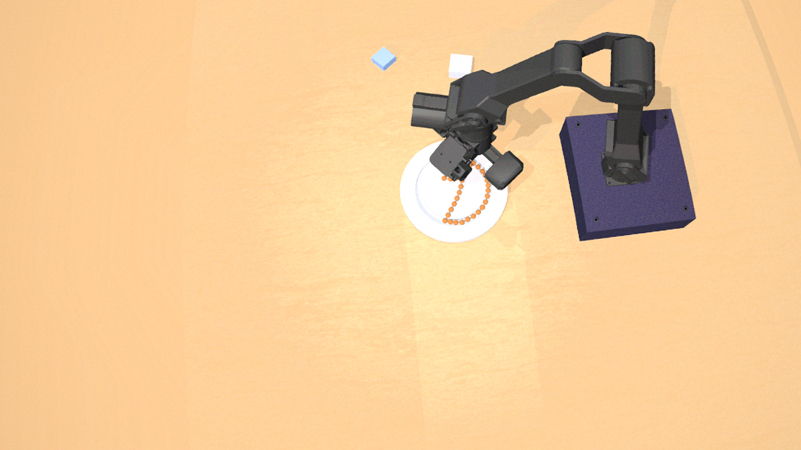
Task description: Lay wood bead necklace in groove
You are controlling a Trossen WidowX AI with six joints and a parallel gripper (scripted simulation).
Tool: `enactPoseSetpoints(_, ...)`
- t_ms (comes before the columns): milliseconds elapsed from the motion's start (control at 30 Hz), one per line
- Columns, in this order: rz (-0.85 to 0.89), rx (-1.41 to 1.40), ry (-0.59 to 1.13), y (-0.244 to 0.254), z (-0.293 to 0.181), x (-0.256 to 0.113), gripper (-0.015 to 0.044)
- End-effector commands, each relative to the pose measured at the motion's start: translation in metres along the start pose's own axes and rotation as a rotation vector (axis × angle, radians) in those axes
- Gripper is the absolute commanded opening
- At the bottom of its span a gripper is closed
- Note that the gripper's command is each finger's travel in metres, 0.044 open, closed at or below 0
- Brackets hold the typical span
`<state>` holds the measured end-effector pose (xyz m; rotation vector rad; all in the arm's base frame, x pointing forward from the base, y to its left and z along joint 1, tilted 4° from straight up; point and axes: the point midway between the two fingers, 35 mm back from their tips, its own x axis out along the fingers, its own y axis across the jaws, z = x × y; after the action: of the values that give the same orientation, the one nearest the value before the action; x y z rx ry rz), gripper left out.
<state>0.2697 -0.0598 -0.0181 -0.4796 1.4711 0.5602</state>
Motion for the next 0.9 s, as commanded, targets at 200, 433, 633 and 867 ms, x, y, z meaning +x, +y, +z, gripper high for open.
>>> enactPoseSetpoints(200, -0.004, -0.005, -0.001, -0.001, 0.0, -0.002, 0.044)
enactPoseSetpoints(433, -0.004, -0.005, -0.001, -0.001, 0.0, -0.002, 0.044)
enactPoseSetpoints(633, -0.004, -0.005, -0.001, -0.001, 0.0, -0.002, 0.044)
enactPoseSetpoints(867, -0.004, -0.077, -0.001, 0.0, 0.007, -0.018, 0.0335)
